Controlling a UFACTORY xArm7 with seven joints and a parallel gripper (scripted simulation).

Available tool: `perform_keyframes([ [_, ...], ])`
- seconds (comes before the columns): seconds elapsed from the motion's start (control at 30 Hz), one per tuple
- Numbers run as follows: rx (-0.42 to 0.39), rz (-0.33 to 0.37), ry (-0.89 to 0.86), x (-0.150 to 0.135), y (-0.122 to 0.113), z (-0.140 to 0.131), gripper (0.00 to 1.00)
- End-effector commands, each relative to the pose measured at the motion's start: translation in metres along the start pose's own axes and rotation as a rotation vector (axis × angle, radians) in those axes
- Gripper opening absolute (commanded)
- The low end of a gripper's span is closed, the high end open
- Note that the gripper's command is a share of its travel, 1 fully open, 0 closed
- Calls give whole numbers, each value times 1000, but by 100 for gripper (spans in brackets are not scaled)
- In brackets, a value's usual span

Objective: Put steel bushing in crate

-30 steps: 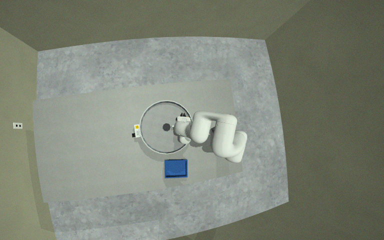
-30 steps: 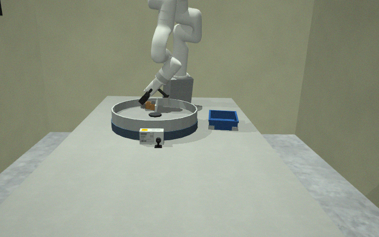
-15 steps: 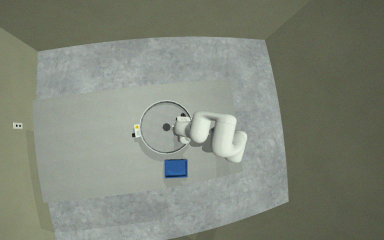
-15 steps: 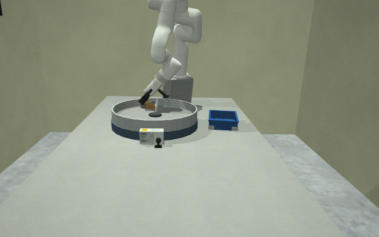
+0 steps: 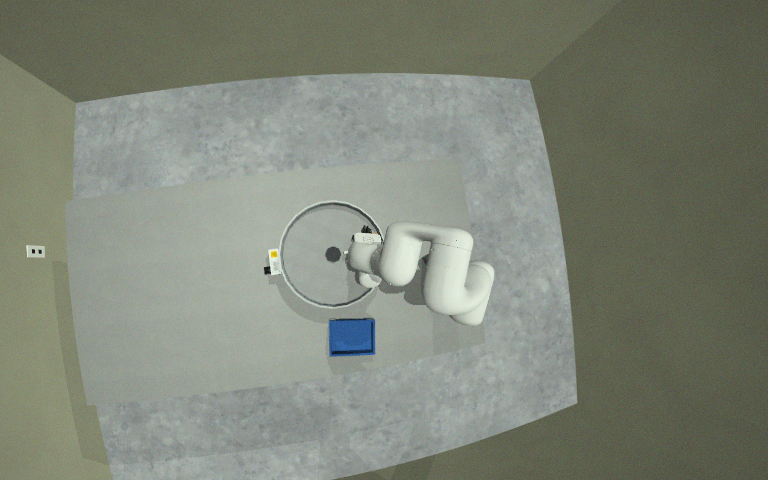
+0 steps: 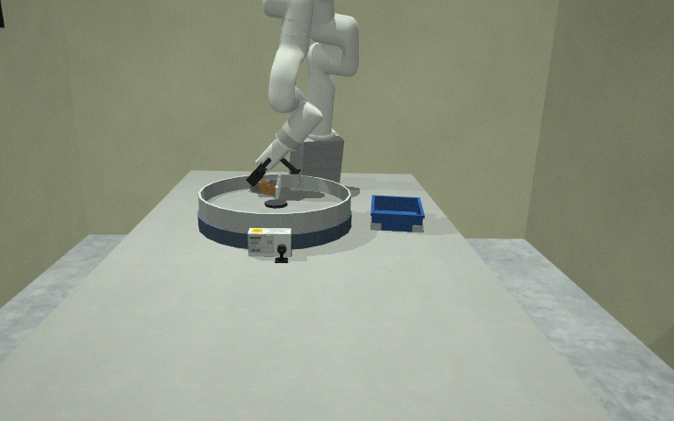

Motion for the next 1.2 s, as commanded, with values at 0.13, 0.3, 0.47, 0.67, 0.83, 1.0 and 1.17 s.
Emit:
perform_keyframes([
  [0.13,0,-1,1,0,0,0,0],
  [0.3,0,-1,1,0,0,0,0],
  [0.47,0,-1,1,0,0,0,0],
  [0.67,0,-1,1,0,0,0,0],
  [0.83,0,-1,1,0,0,0,0],
  [1.0,0,-1,1,0,-5,-4,0],
  [1.17,0,-1,1,-2,-18,-15,0],
])
Point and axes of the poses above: the point where the finger pads meet when closed, its own y axis out along the fingers, its own x axis across the jaws, z = x × y, the point moved 6 cm from there along -y, back along the fingers, and after that the axes turned 8 degrees about -y, right-handed, at the moved point
